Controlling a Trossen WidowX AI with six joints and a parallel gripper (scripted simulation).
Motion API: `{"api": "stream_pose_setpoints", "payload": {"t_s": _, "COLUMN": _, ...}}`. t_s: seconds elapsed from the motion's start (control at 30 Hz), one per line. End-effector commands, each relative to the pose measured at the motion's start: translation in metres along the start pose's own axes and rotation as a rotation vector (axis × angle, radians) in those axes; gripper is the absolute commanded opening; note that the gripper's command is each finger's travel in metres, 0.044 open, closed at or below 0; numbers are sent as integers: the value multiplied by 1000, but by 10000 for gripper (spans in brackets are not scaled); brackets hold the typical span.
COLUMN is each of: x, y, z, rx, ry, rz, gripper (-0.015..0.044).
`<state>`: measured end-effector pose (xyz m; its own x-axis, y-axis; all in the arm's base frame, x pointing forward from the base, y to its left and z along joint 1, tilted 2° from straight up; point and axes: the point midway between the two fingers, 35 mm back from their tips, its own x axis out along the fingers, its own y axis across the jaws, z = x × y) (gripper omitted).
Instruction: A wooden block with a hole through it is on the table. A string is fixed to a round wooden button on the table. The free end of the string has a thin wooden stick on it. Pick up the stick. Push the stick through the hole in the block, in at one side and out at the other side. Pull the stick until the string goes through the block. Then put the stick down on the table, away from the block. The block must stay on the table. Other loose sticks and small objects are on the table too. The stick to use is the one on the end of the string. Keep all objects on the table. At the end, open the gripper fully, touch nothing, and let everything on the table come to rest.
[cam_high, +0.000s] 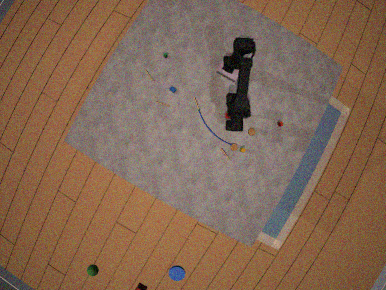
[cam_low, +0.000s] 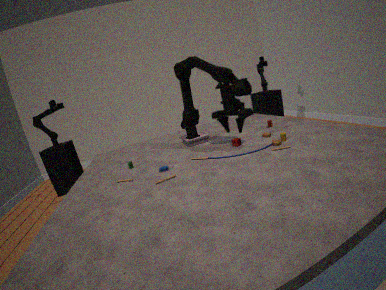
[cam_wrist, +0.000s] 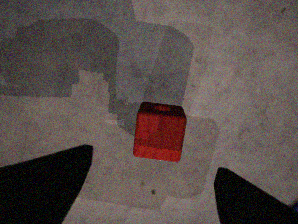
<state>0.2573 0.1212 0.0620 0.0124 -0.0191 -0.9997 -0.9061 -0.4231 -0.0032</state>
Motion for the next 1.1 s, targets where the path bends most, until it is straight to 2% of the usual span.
{"api": "stream_pose_setpoints", "payload": {"t_s": 0.0, "x": 0, "y": 0, "z": 1, "rx": -7, "ry": -7, "rz": -1, "gripper": 237}}
{"api": "stream_pose_setpoints", "payload": {"t_s": 0.3, "x": 0, "y": 0, "z": 0, "rx": 0, "ry": 0, "rz": 0, "gripper": 237}}
{"api": "stream_pose_setpoints", "payload": {"t_s": 0.6, "x": 0, "y": 0, "z": 0, "rx": 0, "ry": 0, "rz": 0, "gripper": 1}}
{"api": "stream_pose_setpoints", "payload": {"t_s": 1.07, "x": 0, "y": 0, "z": 0, "rx": 0, "ry": 0, "rz": 0, "gripper": 0}}
